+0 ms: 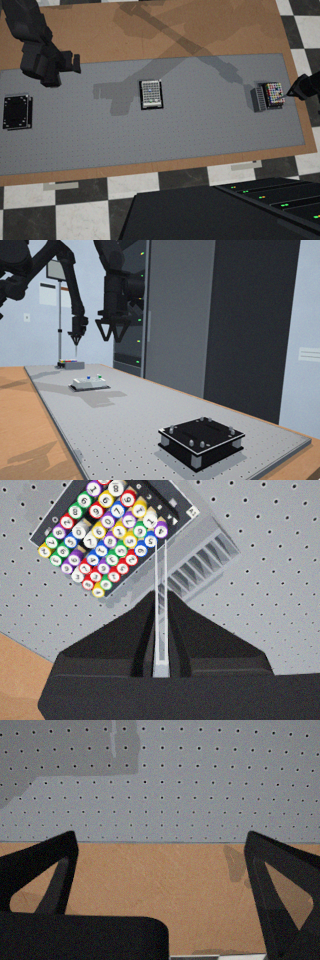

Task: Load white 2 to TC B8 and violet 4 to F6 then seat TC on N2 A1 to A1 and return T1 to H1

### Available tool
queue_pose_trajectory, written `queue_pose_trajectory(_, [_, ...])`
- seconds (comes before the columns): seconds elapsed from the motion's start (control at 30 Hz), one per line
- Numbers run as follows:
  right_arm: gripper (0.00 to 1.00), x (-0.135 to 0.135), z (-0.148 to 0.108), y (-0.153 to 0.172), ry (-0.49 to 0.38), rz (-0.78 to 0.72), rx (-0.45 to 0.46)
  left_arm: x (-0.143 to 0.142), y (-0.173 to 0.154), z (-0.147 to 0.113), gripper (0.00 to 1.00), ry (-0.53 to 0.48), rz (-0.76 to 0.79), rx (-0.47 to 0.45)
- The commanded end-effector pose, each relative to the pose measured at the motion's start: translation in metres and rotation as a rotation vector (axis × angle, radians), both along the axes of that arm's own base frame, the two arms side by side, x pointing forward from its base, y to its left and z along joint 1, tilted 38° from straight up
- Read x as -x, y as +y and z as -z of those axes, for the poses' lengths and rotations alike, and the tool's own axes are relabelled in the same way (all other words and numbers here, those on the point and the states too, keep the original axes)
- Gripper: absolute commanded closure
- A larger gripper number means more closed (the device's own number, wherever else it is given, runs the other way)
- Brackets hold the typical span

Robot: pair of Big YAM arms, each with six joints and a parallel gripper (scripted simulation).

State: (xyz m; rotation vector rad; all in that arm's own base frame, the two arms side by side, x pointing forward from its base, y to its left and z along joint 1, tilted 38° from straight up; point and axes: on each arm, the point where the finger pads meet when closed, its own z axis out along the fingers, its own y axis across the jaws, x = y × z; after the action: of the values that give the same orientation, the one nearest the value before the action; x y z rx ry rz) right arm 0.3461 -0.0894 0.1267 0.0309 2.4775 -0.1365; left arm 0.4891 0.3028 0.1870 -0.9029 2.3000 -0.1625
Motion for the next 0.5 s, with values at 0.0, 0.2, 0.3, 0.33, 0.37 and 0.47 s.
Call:
queue_pose_trajectory(0.0, [0.00,-0.0045,-0.0092,-0.0017,-0.017,0.003,0.004,-0.0023,-0.0045,-0.0003,0.93,0.007,0.015,0.005])
queue_pose_trajectory(0.2, [0.00,-0.0045,-0.0092,-0.0017,-0.017,0.003,0.004,-0.0024,-0.0046,0.0004,0.92,0.008,0.015,0.006])
queue_pose_trajectory(0.3, [0.00,-0.0045,-0.0092,-0.0017,-0.017,0.003,0.004,-0.0040,-0.0053,0.0072,0.93,0.018,0.017,0.015])
queue_pose_trajectory(0.33, [0.00,-0.0045,-0.0092,-0.0017,-0.017,0.003,0.004,-0.0044,-0.0056,0.0074,0.93,0.018,0.017,0.015])
queue_pose_trajectory(0.37, [0.00,-0.0045,-0.0092,-0.0017,-0.017,0.003,0.004,-0.0047,-0.0059,0.0076,0.93,0.018,0.017,0.016])
queue_pose_trajectory(0.47, [0.00,-0.0045,-0.0092,-0.0017,-0.017,0.003,0.004,-0.0060,-0.0069,0.0078,0.93,0.017,0.019,0.017])
